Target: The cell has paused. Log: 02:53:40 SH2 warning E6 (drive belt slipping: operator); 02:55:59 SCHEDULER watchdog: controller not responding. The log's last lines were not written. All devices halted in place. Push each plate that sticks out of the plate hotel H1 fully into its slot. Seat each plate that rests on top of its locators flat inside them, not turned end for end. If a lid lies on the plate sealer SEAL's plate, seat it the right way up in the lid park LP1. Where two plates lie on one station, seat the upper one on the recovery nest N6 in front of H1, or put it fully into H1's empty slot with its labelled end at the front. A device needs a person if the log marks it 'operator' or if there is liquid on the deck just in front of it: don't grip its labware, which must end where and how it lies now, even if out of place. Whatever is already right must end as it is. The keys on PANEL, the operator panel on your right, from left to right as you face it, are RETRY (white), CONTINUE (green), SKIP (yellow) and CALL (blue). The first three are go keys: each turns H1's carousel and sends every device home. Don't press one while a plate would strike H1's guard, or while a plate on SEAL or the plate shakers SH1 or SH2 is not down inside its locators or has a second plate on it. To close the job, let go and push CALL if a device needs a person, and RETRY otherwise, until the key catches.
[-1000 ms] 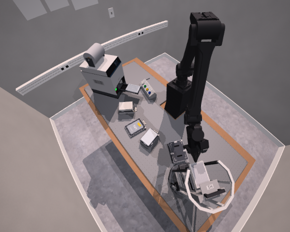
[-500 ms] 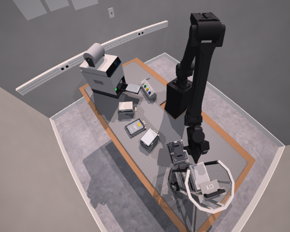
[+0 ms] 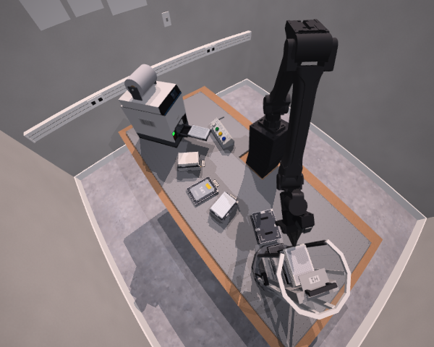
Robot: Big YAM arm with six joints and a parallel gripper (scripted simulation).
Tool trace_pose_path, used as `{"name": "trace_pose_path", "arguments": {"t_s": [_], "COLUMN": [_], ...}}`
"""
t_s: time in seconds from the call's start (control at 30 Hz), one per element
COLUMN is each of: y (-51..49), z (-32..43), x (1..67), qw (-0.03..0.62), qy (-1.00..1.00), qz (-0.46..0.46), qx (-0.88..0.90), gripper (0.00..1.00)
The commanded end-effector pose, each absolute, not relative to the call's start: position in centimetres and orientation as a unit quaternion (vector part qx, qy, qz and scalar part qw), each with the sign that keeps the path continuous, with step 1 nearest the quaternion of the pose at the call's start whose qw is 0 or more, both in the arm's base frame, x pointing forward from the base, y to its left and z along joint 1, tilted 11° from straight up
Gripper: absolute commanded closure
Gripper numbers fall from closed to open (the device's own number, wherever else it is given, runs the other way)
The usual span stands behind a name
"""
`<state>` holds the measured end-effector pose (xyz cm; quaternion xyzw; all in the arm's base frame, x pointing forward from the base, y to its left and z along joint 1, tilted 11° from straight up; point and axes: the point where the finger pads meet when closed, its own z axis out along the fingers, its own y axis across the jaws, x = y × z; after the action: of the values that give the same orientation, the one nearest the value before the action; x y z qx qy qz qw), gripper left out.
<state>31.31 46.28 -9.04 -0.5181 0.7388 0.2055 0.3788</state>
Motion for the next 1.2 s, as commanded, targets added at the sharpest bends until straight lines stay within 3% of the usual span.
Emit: {"name": "trace_pose_path", "arguments": {"t_s": [0.0,1.17], "y": [48.1,49.3], "z": [-9.0,-8.9], "x": [31.5,32.1], "qw": [0.383,0.389], "qy": [0.734,0.731], "qz": [0.211,0.214], "qx": [-0.519,-0.518], "gripper": [1.00,1.00]}}
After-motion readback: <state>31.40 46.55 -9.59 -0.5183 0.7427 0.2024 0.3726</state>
